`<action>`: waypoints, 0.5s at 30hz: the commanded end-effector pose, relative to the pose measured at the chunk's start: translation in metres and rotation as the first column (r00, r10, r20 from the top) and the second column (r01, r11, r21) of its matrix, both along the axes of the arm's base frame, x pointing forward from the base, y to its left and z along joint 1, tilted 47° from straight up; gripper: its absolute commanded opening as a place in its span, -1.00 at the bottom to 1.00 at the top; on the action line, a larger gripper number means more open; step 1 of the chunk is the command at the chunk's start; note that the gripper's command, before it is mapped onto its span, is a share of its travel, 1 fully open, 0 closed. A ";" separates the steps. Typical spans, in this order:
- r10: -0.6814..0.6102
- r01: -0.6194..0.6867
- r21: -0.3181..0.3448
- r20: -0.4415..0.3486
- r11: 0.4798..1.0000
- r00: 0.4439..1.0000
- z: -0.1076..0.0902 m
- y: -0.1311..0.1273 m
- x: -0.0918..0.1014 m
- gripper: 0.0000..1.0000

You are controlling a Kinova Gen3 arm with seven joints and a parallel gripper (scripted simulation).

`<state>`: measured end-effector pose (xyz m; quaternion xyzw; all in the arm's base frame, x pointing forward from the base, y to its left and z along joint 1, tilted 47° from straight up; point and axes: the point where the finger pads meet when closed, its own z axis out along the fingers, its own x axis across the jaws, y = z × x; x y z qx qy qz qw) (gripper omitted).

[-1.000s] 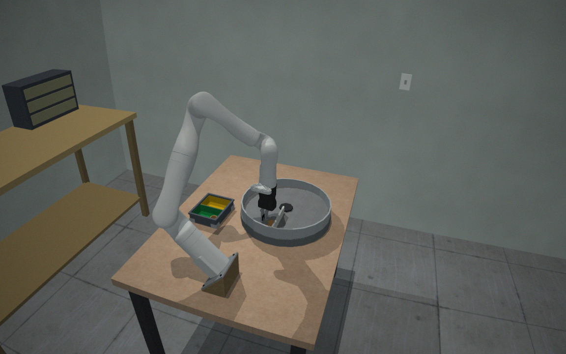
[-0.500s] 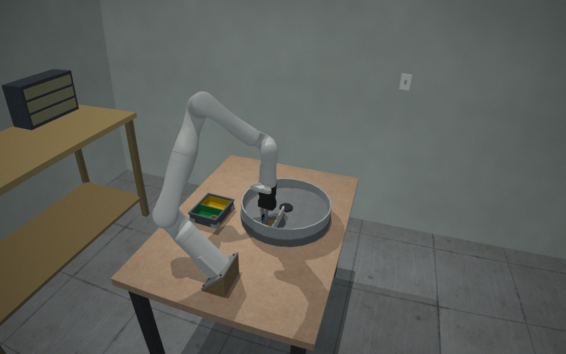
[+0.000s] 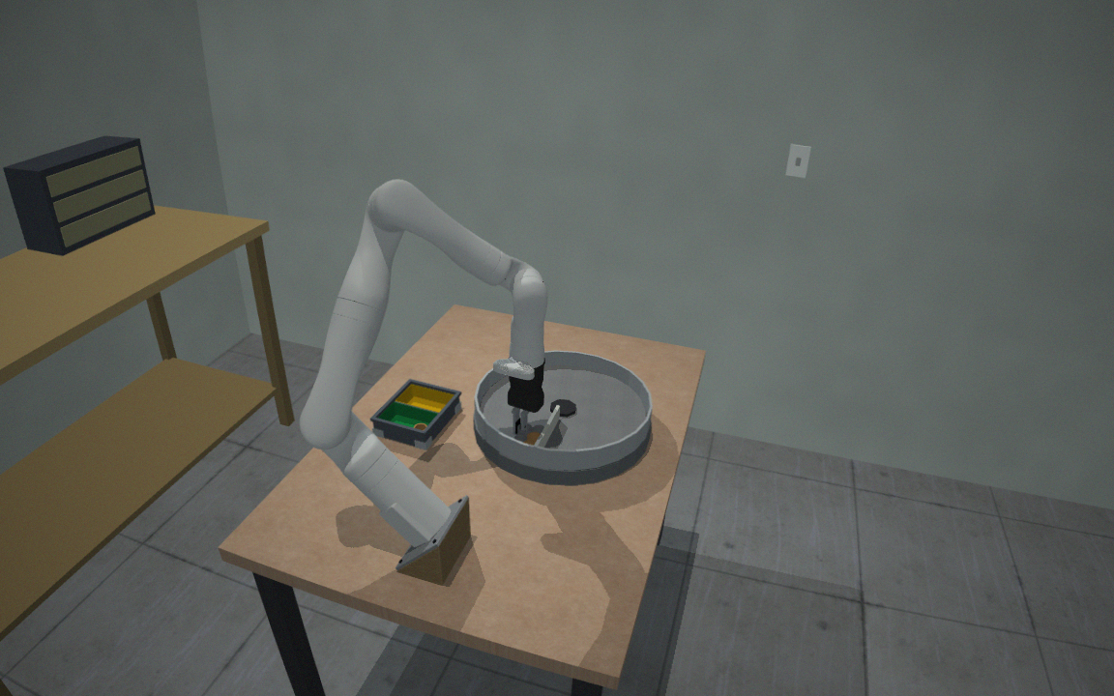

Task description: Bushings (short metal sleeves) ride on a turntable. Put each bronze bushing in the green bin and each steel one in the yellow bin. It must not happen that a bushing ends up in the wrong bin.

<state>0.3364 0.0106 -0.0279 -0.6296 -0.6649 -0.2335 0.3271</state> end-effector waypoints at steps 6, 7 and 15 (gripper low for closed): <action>-0.002 0.002 -0.002 0.002 1.000 1.000 0.002 -0.003 0.001 -1.00; -0.002 0.002 -0.002 0.002 1.000 1.000 0.002 -0.004 0.001 -1.00; -0.002 0.002 -0.002 0.002 1.000 1.000 0.004 -0.005 0.002 -1.00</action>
